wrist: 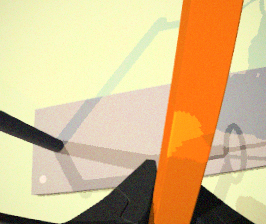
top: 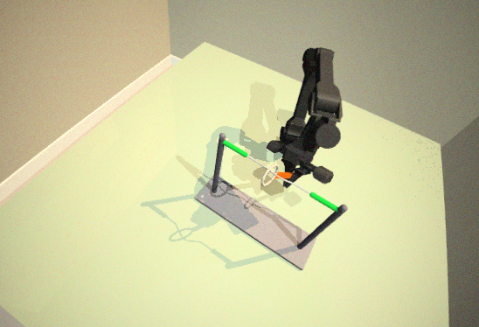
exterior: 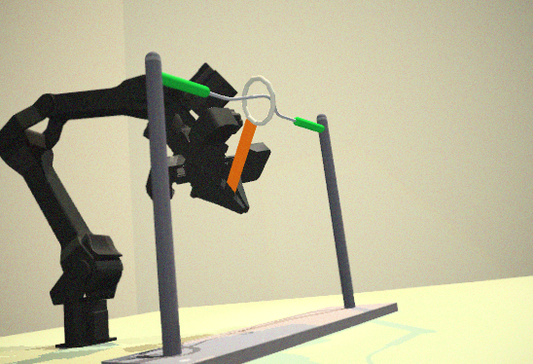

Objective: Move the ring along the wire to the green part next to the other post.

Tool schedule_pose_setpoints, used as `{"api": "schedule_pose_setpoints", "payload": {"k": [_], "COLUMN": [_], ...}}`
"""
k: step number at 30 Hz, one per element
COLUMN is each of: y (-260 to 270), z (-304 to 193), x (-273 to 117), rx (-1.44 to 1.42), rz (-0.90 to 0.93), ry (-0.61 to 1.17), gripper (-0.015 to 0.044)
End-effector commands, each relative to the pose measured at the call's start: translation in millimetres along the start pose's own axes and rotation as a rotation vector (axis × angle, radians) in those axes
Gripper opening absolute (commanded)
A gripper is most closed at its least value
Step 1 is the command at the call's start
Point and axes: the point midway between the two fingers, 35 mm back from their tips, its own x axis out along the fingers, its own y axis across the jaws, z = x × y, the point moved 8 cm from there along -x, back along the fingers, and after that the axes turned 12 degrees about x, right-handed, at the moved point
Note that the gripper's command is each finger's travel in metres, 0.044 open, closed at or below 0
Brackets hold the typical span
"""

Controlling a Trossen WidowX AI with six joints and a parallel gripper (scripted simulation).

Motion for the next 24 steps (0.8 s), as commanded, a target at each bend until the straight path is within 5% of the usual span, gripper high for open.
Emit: {"api": "schedule_pose_setpoints", "payload": {"k": [1,24], "y": [1,-30], "z": [1,19], "x": [-1,-11], "rx": [-0.037,-0.474], "rz": [0.001,-0.039], "ry": [-0.017,0.005], "gripper": [-0.015,-0.015]}}
